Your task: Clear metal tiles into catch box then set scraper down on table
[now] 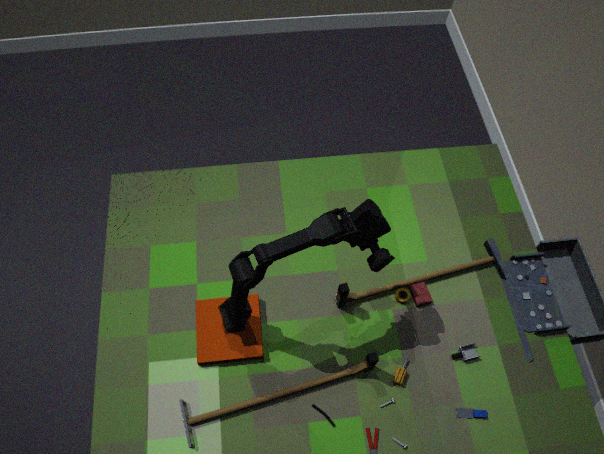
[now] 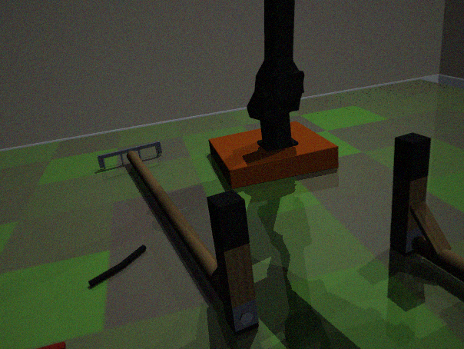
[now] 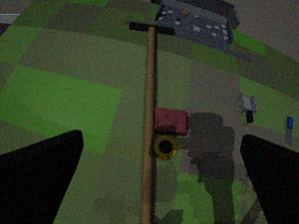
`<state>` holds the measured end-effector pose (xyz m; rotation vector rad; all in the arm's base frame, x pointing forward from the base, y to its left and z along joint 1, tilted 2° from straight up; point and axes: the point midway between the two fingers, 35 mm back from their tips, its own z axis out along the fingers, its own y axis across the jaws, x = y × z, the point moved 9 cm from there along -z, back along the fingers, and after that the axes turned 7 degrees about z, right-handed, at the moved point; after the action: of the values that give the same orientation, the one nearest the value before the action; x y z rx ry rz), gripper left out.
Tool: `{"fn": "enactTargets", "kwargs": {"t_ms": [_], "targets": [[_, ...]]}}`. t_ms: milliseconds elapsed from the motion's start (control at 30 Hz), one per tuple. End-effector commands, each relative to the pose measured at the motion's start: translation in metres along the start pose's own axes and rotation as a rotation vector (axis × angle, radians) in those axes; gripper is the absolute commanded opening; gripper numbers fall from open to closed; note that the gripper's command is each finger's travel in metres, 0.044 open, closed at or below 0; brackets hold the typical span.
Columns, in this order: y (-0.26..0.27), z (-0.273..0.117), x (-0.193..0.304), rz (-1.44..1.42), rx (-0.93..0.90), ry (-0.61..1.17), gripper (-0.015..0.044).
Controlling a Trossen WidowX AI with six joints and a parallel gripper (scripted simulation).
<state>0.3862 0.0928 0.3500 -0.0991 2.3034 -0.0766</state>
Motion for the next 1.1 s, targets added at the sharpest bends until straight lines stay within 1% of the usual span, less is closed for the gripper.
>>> {"fn": "enactTargets", "kwargs": {"t_ms": [0, 1067], "targets": [[0.000, -0.014, 0.002, 0.012, 0.007, -0.032, 0.0440], [-0.015, -0.112, 0.035, 0.097, 0.043, -0.280, 0.0440]]}}
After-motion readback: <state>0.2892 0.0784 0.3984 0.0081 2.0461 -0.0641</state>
